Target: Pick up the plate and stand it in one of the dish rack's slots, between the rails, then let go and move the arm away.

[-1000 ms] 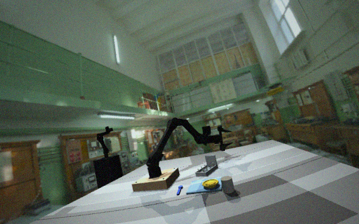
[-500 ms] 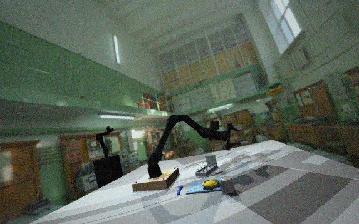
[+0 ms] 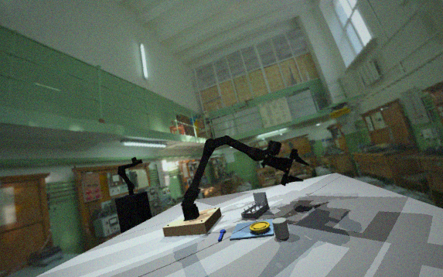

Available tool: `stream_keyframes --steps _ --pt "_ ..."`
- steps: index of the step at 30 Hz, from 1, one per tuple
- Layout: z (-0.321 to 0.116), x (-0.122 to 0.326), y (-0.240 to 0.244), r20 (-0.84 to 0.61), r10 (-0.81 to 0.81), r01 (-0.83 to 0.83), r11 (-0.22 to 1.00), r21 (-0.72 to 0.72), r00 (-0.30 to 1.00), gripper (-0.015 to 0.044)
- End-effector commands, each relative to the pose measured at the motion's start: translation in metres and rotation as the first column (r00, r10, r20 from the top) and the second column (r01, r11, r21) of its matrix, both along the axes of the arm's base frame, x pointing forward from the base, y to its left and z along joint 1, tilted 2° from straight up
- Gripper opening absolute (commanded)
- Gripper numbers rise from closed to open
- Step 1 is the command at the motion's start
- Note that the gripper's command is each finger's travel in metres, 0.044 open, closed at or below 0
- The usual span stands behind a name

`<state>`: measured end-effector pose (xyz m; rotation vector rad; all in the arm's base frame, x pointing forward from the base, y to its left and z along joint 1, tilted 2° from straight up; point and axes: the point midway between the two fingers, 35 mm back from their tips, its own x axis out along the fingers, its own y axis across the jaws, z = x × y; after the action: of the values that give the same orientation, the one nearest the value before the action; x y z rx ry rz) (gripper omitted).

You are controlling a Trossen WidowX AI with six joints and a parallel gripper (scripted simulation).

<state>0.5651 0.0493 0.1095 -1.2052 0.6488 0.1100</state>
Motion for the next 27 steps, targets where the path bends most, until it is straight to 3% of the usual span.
stream_keyframes --steps 1,14,27 --pt "0.003 -0.006 -0.028 -0.055 -0.059 0.062 0.997 0.055 0.997 0.04" --pt "0.006 -0.048 -0.116 -0.27 -0.256 0.314 0.928 0.2 0.928 0.04" --pt "0.017 -0.117 -0.183 -0.491 -0.42 0.599 0.744 0.295 0.763 0.04"
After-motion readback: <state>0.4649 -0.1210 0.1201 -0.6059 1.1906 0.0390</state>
